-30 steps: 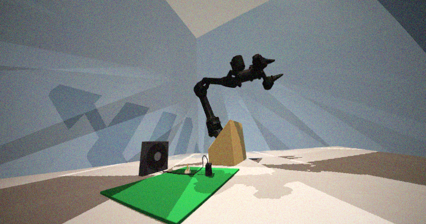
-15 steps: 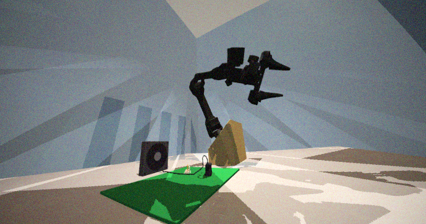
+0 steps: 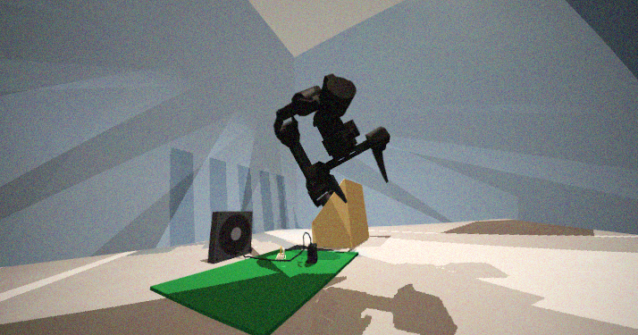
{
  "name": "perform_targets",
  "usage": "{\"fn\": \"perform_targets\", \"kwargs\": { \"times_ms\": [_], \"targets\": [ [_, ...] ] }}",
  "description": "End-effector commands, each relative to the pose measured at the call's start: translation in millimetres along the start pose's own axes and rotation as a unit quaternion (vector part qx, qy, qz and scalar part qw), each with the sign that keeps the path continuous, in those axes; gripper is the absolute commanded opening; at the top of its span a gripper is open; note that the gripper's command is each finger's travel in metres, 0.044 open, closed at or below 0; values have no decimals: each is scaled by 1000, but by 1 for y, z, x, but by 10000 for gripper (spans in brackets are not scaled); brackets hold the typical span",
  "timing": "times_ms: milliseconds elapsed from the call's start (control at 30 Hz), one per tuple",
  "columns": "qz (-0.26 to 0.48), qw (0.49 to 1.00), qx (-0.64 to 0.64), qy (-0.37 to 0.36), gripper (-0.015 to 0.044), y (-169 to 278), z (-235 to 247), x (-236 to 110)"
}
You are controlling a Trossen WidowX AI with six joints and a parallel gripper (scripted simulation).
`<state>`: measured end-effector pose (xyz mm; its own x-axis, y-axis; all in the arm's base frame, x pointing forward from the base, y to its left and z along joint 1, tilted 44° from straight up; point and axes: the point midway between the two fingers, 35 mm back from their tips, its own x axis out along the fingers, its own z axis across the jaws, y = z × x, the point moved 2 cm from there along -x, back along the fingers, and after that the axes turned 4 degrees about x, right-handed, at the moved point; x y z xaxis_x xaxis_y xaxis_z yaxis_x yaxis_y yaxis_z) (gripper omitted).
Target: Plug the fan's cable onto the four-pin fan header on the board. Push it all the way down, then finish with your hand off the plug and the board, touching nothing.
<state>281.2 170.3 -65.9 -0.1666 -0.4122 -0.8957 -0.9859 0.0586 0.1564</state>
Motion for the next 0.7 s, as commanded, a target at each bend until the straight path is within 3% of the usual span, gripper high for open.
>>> {"fn": "perform_targets", "kwargs": {
  "times_ms": [0,133,467,667],
  "targets": [
    [78,982,-82,151,440,-12,-73,-2],
    [125,961,-132,210,440,-17,-107,-8],
    [125,960,-133,211,440,-17,-107,-8],
    [125,960,-132,212,440,-22,-120,28]
  ]
}}
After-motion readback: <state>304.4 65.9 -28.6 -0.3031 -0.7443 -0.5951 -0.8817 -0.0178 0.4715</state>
